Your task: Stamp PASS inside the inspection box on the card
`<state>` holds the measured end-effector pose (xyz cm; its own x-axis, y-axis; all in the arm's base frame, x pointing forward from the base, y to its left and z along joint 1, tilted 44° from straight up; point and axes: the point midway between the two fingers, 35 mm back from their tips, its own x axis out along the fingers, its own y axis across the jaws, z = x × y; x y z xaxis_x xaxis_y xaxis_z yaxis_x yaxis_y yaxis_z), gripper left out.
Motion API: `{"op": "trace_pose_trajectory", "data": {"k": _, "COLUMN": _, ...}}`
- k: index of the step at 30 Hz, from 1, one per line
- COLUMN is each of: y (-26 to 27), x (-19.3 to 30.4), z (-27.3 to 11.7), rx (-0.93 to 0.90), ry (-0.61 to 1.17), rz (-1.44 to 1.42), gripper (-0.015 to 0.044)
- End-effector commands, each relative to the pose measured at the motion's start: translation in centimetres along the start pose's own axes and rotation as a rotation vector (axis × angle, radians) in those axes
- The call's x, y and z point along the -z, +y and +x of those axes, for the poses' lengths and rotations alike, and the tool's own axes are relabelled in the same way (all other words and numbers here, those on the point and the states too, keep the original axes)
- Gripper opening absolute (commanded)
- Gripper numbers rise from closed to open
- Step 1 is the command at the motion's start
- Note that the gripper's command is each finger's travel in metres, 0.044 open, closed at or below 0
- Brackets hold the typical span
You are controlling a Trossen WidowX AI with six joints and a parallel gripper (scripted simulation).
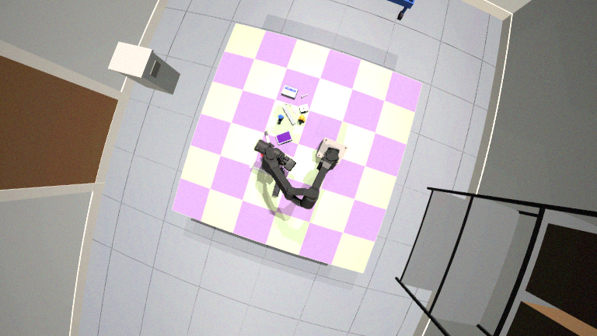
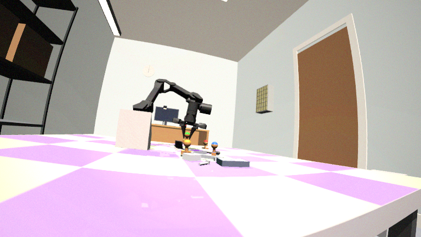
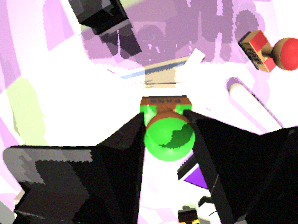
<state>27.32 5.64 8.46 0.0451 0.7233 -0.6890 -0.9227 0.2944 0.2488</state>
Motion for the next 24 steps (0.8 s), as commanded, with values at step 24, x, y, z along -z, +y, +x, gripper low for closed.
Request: {"op": "trace_pose_trajectory", "data": {"k": 24, "y": 0.3, "x": 0.8, "z": -3.8, "rx": 0.013, "ry": 0.006, "rz": -0.007, "gripper": 0.0}}
